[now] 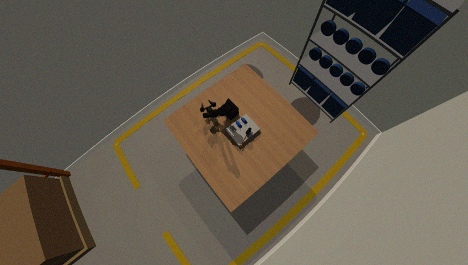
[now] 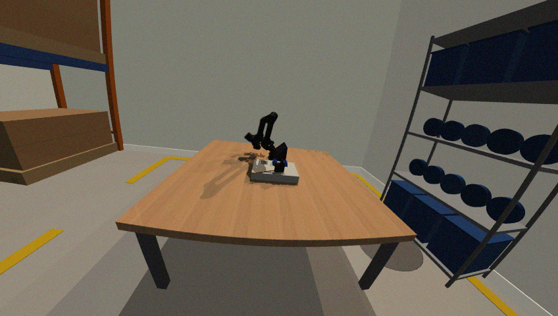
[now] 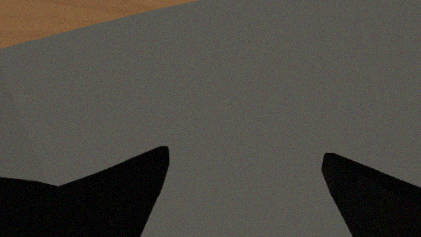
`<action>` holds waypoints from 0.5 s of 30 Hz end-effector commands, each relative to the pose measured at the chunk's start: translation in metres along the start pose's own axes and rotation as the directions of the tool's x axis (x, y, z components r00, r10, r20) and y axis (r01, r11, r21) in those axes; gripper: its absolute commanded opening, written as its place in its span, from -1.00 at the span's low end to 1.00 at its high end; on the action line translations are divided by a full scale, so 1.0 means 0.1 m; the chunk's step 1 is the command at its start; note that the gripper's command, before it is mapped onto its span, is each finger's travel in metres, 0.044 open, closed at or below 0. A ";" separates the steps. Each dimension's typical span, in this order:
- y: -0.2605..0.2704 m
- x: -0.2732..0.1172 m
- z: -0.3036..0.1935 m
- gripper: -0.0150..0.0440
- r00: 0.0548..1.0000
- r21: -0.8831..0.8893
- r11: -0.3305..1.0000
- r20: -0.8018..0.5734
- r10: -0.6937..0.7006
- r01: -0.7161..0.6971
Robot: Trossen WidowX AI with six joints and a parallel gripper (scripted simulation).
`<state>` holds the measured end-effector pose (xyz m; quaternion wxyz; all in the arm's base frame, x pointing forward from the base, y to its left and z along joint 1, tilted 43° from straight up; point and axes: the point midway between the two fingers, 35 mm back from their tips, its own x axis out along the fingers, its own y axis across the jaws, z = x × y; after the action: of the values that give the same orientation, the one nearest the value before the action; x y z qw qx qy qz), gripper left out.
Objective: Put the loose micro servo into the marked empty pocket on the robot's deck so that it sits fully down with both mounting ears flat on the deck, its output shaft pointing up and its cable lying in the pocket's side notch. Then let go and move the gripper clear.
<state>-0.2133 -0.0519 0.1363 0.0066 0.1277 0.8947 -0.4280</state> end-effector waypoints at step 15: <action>-0.52 -0.23 0.30 1.00 0.970 0.067 0.990 0.201 -0.135 0.124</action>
<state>-0.2085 -0.0964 0.1518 0.0528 0.0495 0.8885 -0.4531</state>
